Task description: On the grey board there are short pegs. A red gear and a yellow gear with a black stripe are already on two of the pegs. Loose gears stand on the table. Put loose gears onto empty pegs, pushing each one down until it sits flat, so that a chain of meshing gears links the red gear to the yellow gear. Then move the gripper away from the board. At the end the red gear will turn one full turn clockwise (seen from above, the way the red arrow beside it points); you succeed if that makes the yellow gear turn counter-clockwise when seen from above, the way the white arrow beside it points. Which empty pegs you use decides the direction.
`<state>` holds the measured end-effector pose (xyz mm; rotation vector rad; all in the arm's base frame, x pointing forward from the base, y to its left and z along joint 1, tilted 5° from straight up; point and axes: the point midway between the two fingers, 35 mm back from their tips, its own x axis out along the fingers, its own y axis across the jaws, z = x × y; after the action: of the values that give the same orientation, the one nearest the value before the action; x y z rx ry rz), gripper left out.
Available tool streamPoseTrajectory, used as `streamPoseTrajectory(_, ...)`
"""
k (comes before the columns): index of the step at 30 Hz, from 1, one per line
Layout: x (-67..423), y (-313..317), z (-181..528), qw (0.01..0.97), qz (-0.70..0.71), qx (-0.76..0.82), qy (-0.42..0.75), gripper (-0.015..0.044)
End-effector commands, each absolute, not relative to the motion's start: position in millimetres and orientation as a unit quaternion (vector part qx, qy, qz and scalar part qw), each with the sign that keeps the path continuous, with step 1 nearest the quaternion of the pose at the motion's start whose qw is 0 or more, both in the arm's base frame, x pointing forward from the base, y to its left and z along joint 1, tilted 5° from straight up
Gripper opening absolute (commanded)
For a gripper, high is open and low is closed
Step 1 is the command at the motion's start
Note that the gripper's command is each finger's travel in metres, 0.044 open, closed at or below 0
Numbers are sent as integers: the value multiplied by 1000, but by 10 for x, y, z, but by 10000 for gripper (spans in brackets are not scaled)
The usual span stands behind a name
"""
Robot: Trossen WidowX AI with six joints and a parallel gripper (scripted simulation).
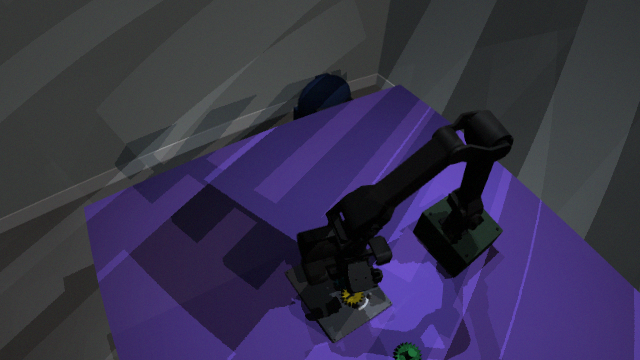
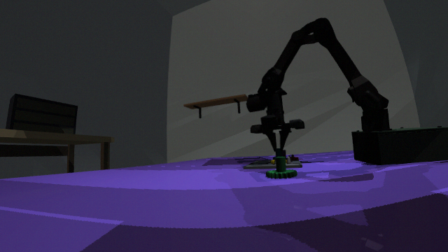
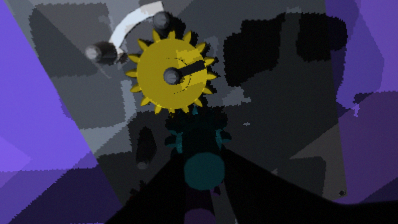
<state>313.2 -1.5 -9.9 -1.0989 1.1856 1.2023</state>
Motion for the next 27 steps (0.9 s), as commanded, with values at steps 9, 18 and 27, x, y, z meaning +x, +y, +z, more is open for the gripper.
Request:
streamPoseTrajectory(9, 3127, -26, -127, 463, 569, -532, 422, 0)
streamPoseTrajectory(18, 3130, -15, -148, 494, 543, -504, 456, 0)
streamPoseTrajectory(27, 3120, -16, -164, 552, 483, -440, 518, 0)
